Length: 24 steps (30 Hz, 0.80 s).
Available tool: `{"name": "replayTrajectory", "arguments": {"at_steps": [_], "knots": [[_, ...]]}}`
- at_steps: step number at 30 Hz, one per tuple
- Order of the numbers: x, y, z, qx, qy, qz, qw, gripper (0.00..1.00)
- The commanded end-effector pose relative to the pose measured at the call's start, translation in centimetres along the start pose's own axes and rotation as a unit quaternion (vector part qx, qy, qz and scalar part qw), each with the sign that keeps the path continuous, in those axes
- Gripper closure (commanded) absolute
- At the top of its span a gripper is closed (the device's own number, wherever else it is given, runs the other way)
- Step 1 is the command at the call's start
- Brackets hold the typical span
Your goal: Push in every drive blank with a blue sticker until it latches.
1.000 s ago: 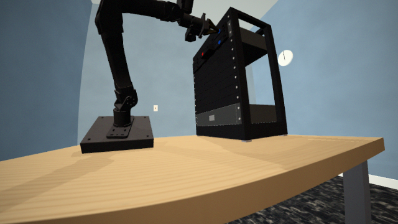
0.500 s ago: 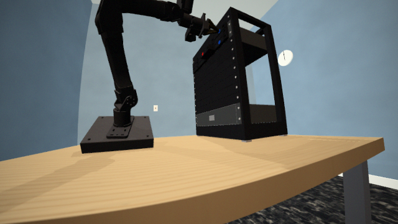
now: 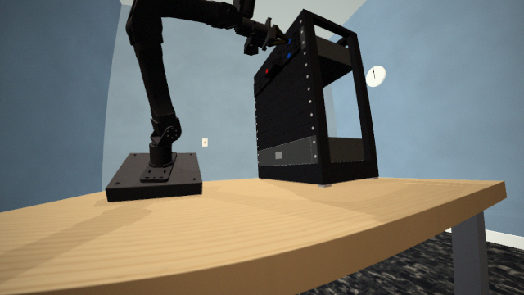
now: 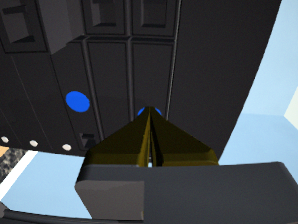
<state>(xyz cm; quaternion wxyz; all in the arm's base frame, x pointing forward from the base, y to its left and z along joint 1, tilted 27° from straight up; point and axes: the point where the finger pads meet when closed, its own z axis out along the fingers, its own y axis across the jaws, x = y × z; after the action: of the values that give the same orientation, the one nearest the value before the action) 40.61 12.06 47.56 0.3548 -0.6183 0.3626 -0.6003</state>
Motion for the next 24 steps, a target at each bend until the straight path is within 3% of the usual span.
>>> {"name": "replayTrajectory", "arguments": {"at_steps": [1, 19, 22, 24], "knots": [[-0.5, -2.6, 0.7, 0.044, -0.013, 0.023, 0.999, 1.00], [-0.5, -2.7, 0.7, 0.044, -0.013, 0.023, 0.999, 1.00], [-0.7, -2.7, 0.1, 0.046, -0.015, 0.023, 0.999, 1.00], [-0.6, -2.0, -1.5, 0.043, -0.017, 0.022, 0.999, 1.00]]}}
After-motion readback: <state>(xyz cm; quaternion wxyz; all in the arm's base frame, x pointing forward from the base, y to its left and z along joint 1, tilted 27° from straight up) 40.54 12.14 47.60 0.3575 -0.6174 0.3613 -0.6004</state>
